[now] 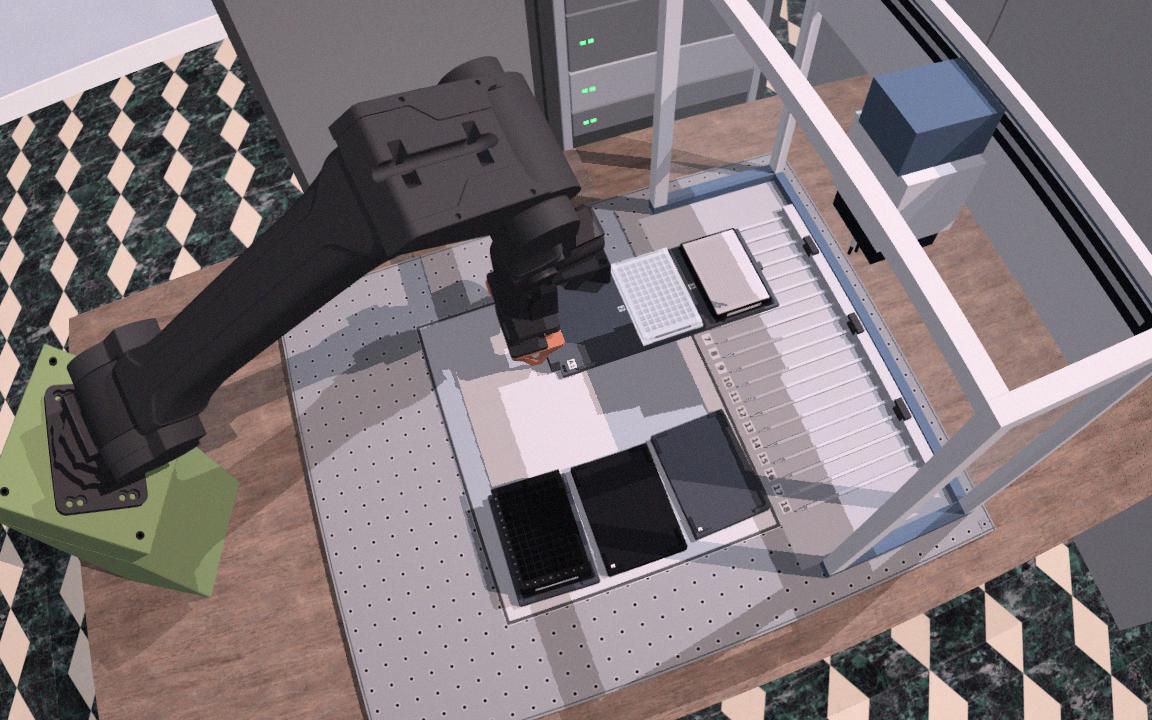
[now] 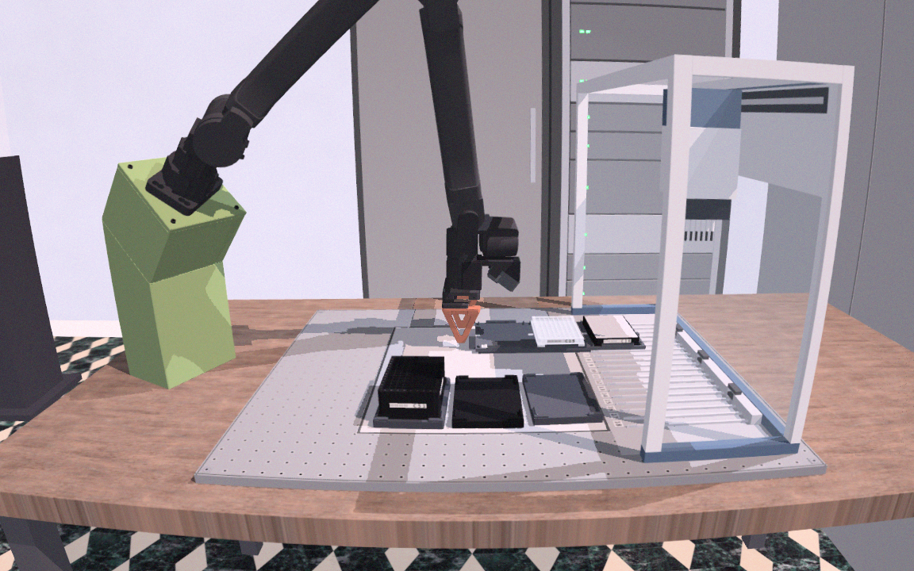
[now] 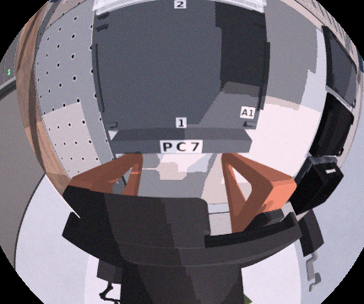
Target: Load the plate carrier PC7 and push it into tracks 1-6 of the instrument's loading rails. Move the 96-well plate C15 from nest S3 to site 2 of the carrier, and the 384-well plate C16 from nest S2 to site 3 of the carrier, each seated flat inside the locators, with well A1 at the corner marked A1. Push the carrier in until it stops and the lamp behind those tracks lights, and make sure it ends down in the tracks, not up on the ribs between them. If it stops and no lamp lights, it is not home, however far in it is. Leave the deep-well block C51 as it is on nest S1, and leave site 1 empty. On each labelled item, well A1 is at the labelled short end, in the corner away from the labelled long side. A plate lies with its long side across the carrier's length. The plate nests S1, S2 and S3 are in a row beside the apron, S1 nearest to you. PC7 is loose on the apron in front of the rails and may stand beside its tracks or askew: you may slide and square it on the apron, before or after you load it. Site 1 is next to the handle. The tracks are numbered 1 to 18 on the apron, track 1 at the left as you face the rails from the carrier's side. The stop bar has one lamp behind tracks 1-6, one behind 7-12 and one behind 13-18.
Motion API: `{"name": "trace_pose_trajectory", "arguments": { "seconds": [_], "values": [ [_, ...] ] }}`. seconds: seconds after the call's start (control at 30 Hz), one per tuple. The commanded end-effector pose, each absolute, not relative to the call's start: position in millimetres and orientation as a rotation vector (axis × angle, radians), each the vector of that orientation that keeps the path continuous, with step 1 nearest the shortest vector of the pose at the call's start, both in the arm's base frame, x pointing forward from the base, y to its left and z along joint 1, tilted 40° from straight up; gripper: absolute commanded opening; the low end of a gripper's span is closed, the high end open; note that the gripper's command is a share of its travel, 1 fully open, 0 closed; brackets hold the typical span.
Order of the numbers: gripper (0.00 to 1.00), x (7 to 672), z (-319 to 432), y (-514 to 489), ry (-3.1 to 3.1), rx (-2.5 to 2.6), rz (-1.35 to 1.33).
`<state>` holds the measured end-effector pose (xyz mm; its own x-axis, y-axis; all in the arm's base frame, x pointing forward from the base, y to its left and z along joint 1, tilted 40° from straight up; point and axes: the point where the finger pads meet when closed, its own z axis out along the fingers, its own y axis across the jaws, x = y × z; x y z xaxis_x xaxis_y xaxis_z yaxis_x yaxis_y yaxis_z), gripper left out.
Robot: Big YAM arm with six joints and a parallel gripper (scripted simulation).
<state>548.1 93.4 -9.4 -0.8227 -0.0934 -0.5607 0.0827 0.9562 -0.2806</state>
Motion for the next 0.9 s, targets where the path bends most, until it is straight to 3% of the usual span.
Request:
{"name": "trace_pose_trajectory", "arguments": {
  "seconds": [0.0, 0.87],
  "values": [
    [0.80, 570, 13, 98, 2.459, 0.012, -0.368],
    [0.80, 589, 21, 97, 2.464, 0.011, -0.375]
  ]
}}
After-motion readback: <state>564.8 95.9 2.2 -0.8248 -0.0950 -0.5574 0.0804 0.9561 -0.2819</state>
